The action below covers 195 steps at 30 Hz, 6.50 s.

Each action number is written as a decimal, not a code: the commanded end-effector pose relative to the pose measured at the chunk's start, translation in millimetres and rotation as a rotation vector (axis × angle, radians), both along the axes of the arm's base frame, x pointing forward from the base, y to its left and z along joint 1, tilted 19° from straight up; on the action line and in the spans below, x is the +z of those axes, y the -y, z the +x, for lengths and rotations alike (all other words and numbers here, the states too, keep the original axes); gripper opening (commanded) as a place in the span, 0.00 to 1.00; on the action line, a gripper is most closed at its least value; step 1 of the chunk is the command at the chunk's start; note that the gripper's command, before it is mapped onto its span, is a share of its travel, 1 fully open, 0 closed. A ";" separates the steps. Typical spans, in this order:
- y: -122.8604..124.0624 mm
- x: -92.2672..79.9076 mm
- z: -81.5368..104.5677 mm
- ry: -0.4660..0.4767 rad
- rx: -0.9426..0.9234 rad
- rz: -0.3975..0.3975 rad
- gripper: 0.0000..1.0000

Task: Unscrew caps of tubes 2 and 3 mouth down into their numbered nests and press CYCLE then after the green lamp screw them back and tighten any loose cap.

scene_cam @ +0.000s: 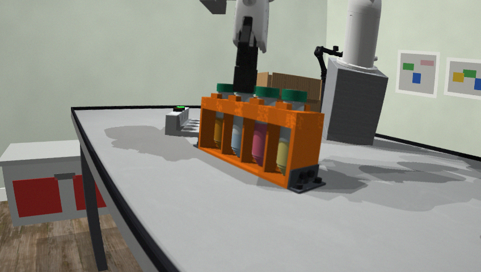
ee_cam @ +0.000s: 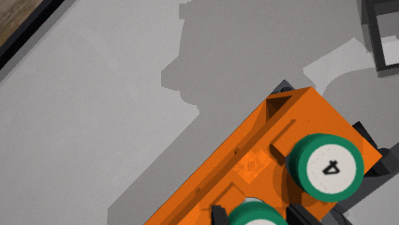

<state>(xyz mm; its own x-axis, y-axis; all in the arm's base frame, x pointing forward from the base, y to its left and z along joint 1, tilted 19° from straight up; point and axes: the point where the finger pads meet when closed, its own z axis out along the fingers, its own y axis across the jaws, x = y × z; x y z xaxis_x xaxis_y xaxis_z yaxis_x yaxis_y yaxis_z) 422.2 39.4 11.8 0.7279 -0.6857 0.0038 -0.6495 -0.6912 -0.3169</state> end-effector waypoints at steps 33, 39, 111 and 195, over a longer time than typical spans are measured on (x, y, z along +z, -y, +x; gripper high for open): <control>0.1 -0.2 1.1 -0.290 -1.213 0.286 0.00; 0.0 -0.4 1.2 -0.352 -1.470 0.347 0.00; 0.1 -0.1 1.1 -0.029 -0.130 0.031 0.00; -33.7 53.0 -11.3 -0.226 -0.950 0.222 0.46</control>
<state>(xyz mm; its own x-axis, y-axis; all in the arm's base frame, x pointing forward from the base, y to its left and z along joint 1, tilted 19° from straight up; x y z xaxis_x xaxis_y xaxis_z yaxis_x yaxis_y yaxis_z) 410.3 60.9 59.6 -0.2847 -0.9188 -0.2734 -0.9352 0.3289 -0.1313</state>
